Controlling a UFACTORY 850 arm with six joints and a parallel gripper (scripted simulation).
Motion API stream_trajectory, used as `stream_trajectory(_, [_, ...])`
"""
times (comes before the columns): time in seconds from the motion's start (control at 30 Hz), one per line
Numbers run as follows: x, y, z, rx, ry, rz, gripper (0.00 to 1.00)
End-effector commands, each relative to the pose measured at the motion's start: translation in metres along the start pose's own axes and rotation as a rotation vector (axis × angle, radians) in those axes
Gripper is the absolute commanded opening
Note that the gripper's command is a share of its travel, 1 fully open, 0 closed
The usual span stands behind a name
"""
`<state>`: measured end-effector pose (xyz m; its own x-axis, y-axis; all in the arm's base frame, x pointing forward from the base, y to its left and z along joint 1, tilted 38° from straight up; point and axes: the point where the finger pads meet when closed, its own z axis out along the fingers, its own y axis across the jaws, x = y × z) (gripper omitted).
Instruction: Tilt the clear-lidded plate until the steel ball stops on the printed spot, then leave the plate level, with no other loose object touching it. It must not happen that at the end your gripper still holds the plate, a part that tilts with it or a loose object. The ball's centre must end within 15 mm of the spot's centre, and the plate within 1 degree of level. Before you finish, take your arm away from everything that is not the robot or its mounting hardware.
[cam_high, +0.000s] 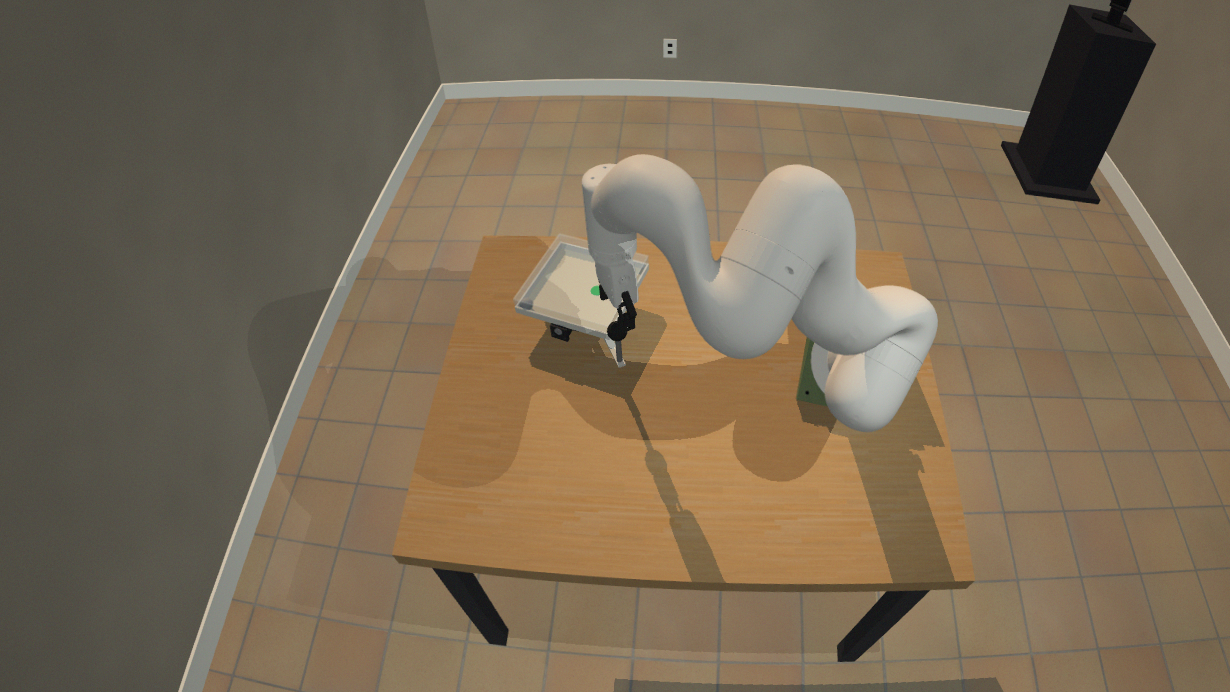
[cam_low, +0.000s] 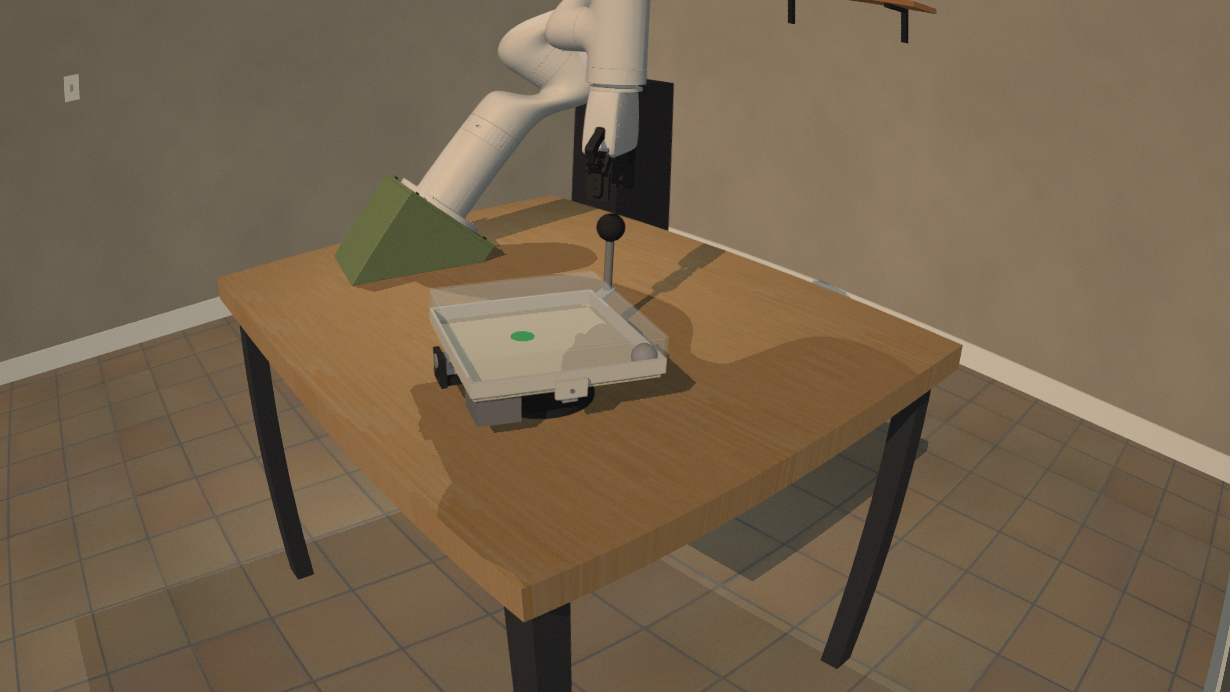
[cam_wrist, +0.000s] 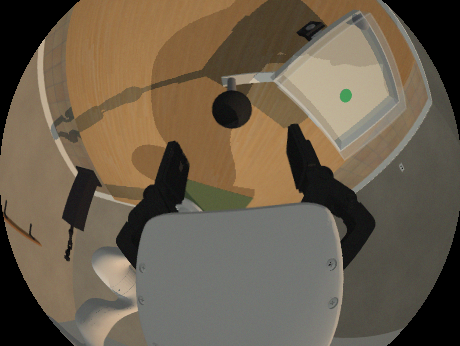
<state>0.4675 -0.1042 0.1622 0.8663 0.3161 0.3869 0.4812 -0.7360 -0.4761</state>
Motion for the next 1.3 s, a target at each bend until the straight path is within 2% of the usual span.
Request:
stream_trajectory(0.0, [0.0024,-0.0004,-0.0009,-0.002,0.012,0.012,1.0])
stream_trajectory(0.03, [0.0024,-0.0004,-0.0009,-0.002,0.012,0.012,1.0])
stream_trajectory(0.07, [0.0024,-0.0004,-0.0009,-0.002,0.012,0.012,0.61])
stream_trajectory(1.27, [0.0024,-0.0004,-0.0008,-0.002,0.012,0.012,0.61])
